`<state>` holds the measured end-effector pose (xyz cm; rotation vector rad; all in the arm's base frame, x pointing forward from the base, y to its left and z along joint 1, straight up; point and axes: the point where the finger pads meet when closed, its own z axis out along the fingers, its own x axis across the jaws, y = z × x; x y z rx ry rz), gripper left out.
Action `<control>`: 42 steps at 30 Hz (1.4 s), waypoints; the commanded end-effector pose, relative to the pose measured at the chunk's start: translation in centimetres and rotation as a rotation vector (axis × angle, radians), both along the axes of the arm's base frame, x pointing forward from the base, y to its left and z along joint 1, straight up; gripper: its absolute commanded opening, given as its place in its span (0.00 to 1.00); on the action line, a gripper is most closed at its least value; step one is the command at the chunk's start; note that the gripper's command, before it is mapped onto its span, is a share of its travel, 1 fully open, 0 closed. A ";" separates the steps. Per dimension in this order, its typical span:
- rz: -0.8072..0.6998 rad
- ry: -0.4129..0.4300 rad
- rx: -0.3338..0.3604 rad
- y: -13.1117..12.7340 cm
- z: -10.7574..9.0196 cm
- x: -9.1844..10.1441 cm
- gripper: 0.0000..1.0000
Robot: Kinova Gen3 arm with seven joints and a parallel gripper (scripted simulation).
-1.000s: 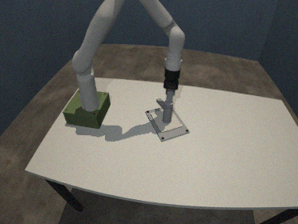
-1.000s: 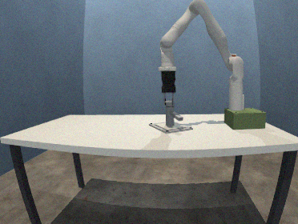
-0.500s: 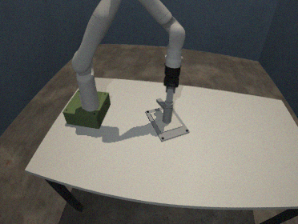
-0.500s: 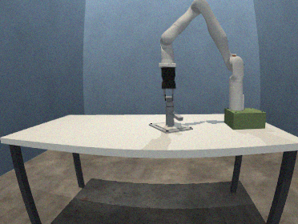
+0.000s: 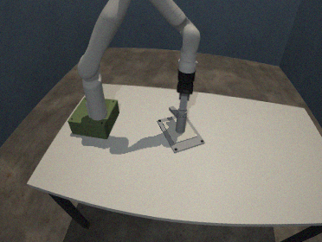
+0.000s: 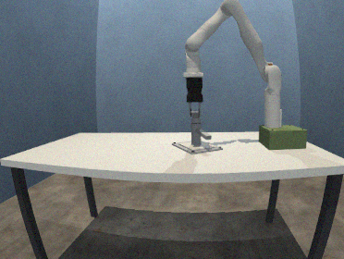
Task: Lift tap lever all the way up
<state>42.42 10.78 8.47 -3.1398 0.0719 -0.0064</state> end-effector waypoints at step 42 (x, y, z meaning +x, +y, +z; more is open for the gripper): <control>0.005 0.002 0.000 -0.4 1.0 -0.1 0.00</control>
